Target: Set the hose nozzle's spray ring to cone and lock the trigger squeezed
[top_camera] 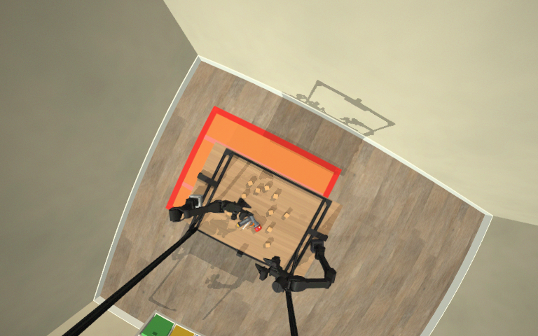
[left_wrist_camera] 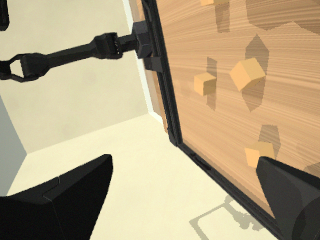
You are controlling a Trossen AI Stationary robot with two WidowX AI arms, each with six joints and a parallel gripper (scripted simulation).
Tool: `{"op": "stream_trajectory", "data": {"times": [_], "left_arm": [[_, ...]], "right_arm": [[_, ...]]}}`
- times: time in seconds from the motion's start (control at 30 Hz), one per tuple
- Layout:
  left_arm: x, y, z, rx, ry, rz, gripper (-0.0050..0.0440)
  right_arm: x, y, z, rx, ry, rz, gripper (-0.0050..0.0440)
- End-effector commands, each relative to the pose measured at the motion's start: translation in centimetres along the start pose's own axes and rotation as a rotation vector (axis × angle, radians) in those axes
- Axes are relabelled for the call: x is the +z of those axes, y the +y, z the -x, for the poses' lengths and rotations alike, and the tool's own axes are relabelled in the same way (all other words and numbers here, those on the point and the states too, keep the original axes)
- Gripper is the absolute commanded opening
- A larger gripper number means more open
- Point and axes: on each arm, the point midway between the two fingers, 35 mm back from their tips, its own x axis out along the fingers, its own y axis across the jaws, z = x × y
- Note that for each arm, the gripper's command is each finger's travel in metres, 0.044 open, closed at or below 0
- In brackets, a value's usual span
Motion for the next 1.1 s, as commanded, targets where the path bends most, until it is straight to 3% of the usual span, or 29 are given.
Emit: {"op": "stream_trajectory", "data": {"times": [0.0, 0.17, 0.63, 0.73, 1.07], "left_arm": [[1.0, -0.4, -1.6, -0.071, -0.038, 0.004, 0.04], [1.7, -0.5, -2.4, -0.115, -0.061, 0.005, 0.04], [5.5, -1.3, -5.3, -0.331, -0.17, -0.016, 0.04], [5.8, -1.3, -5.4, -0.347, -0.178, -0.019, 0.04], [8.9, -1.9, -6.4, -0.504, -0.255, -0.061, 0.04]], "right_arm": [[-1.1, 0.2, 1.7, 0.049, 0.01, 0.122, 0.04], [-1.8, 0.2, 2.7, 0.077, 0.014, 0.199, 0.04], [-4.3, -0.1, 7.1, 0.217, 0.012, 0.548, 0.04], [-4.5, -0.2, 7.4, 0.227, 0.011, 0.572, 0.04], [-5.8, -0.9, 10.5, 0.33, -0.017, 0.808, 0.04]]}}
